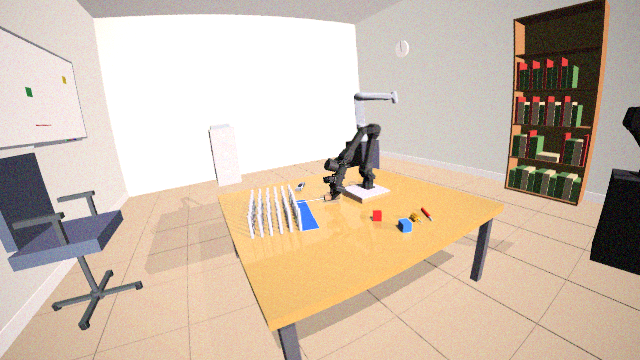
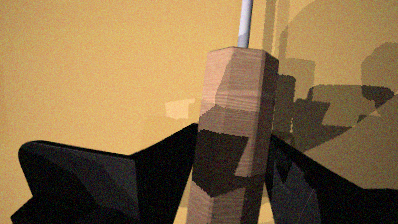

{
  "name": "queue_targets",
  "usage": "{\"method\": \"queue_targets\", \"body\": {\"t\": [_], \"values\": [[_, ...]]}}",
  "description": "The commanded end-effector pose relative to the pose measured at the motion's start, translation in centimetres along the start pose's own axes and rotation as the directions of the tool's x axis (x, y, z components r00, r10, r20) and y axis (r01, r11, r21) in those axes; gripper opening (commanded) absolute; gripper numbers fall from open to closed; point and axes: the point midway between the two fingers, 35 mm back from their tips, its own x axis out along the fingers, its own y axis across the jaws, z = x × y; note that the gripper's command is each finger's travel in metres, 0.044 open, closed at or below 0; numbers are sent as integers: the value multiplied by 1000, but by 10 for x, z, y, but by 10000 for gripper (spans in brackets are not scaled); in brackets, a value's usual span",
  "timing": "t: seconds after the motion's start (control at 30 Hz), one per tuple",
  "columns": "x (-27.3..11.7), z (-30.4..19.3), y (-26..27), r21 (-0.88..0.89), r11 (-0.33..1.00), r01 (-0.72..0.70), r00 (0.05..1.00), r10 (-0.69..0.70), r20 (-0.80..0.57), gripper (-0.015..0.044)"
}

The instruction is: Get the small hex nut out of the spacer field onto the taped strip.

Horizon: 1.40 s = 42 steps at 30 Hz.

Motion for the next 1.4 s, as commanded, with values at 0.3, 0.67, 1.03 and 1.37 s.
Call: {"method": "queue_targets", "body": {"t": [0.3,0.67,1.03,1.37], "values": [[-14,-4,1,2,1000,2,1000,-2,13,0],[-29,-31,0,3,1000,2,1000,-2,11,0],[-58,-8,3,3,1000,2,1000,-2,12,0],[-97,13,4,1,1000,1,1000,-1,12,0]]}}
